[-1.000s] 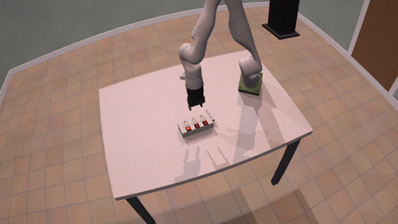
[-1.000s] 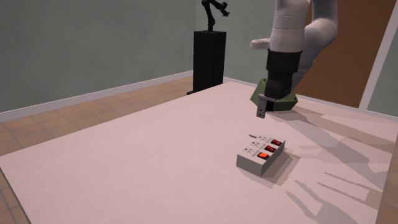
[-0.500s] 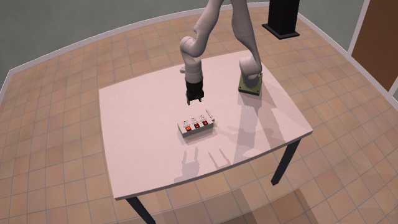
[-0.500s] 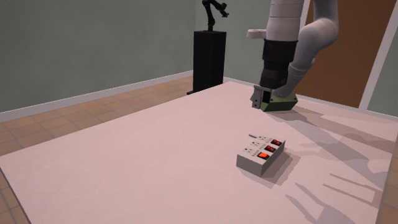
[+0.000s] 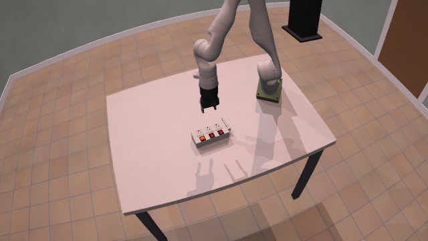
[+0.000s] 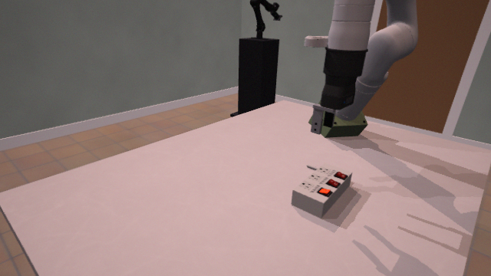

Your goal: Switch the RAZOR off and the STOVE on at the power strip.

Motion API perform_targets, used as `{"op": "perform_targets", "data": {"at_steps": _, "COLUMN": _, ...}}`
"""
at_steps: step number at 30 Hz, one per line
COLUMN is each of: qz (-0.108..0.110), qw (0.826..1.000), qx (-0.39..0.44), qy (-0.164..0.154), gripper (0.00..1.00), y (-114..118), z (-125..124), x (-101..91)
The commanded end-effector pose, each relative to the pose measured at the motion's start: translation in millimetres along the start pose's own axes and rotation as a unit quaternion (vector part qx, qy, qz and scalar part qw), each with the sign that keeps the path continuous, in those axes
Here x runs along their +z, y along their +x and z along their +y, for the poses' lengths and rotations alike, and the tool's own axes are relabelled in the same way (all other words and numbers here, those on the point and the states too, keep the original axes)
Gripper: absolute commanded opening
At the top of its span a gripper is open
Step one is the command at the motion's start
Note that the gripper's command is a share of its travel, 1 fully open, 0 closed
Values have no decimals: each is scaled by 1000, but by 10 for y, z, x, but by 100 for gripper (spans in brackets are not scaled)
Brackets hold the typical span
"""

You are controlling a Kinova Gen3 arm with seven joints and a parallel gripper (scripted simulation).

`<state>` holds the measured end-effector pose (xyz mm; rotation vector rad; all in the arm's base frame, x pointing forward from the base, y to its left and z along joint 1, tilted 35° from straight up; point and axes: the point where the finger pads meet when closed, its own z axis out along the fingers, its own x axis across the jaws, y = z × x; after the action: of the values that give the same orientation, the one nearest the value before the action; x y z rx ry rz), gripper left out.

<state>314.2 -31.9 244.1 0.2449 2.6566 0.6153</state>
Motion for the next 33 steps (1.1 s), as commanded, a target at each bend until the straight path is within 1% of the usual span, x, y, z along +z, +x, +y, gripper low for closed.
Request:
{"op": "perform_targets", "data": {"at_steps": 1, "qz": 1, "qw": 1000, "qx": 9, "qy": 0, "gripper": 100, "y": -16, "z": -16, "x": -3}}
{"op": "perform_targets", "data": {"at_steps": 4, "qz": 3, "qw": 999, "qx": 34, "qy": -4, "gripper": 100, "y": -27, "z": 22, "x": 33}}
{"op": "perform_targets", "data": {"at_steps": 8, "qz": 14, "qw": 996, "qx": 91, "qy": -9, "gripper": 100, "y": -11, "z": 85, "x": 108}}
{"op": "perform_targets", "data": {"at_steps": 11, "qz": 23, "qw": 988, "qx": 150, "qy": -11, "gripper": 100, "y": -5, "z": 134, "x": 180}}
{"op": "perform_targets", "data": {"at_steps": 13, "qz": 30, "qw": 980, "qx": 197, "qy": -11, "gripper": 100, "y": -4, "z": 172, "x": 234}}
{"op": "perform_targets", "data": {"at_steps": 15, "qz": 30, "qw": 980, "qx": 197, "qy": -11, "gripper": 100, "y": -4, "z": 172, "x": 234}}
{"op": "perform_targets", "data": {"at_steps": 16, "qz": 38, "qw": 975, "qx": 219, "qy": -6, "gripper": 100, "y": 30, "z": 167, "x": 257}}
{"op": "perform_targets", "data": {"at_steps": 19, "qz": 40, "qw": 953, "qx": 300, "qy": -9, "gripper": 100, "y": -27, "z": 257, "x": 344}}
{"op": "perform_targets", "data": {"at_steps": 22, "qz": 43, "qw": 924, "qx": 381, "qy": -4, "gripper": 100, "y": -63, "z": 322, "x": 420}}
{"op": "perform_targets", "data": {"at_steps": 25, "qz": 42, "qw": 888, "qx": 457, "qy": 1, "gripper": 100, "y": -117, "z": 387, "x": 486}}
{"op": "perform_targets", "data": {"at_steps": 30, "qz": 30, "qw": 824, "qx": 565, "qy": 6, "gripper": 100, "y": -256, "z": 485, "x": 565}}
{"op": "perform_targets", "data": {"at_steps": 32, "qz": 30, "qw": 824, "qx": 565, "qy": 6, "gripper": 100, "y": -256, "z": 485, "x": 565}}
{"op": "perform_targets", "data": {"at_steps": 33, "qz": 28, "qw": 812, "qx": 583, "qy": 6, "gripper": 100, "y": -283, "z": 502, "x": 575}}
